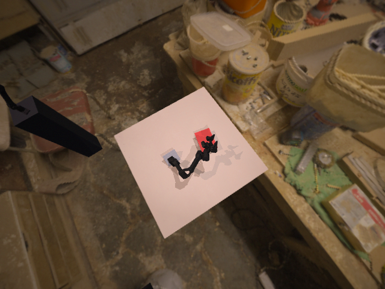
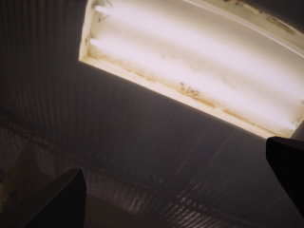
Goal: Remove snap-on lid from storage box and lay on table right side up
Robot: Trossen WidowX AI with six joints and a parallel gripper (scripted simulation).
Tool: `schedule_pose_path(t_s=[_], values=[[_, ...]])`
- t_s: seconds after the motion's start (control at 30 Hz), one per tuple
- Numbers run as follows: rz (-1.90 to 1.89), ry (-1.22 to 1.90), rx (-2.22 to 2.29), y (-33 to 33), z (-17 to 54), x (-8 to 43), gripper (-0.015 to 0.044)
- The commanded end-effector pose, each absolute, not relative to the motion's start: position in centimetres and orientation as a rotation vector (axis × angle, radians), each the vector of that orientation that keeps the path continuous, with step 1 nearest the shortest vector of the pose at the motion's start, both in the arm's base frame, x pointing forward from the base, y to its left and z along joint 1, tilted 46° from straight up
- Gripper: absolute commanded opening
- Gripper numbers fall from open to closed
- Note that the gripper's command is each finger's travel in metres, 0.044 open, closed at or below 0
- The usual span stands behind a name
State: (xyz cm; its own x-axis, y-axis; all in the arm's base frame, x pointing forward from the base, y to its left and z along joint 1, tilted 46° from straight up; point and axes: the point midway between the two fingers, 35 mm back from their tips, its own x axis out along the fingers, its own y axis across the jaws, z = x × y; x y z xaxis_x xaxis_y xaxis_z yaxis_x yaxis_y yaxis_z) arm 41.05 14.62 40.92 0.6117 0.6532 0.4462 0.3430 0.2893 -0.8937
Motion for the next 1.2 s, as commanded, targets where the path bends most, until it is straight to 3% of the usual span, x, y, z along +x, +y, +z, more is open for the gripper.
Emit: schedule_pose_path(t_s=[0.0, 0.2, 0.3, 0.6, 1.17], values=[[0.265, -0.940, -1.295, 14.7, 40.8, 41.2, 0.0374], [0.437, -0.449, -0.722, 16.3, 34.7, 44.3, 0.0235], [0.438, -0.191, -0.439, 17.1, 30.8, 45.0, 0.0235], [0.343, 0.124, -0.098, 17.7, 25.1, 44.7, 0.0235], [-0.141, 0.528, 0.446, 16.7, 14.7, 39.8, 0.0235]])
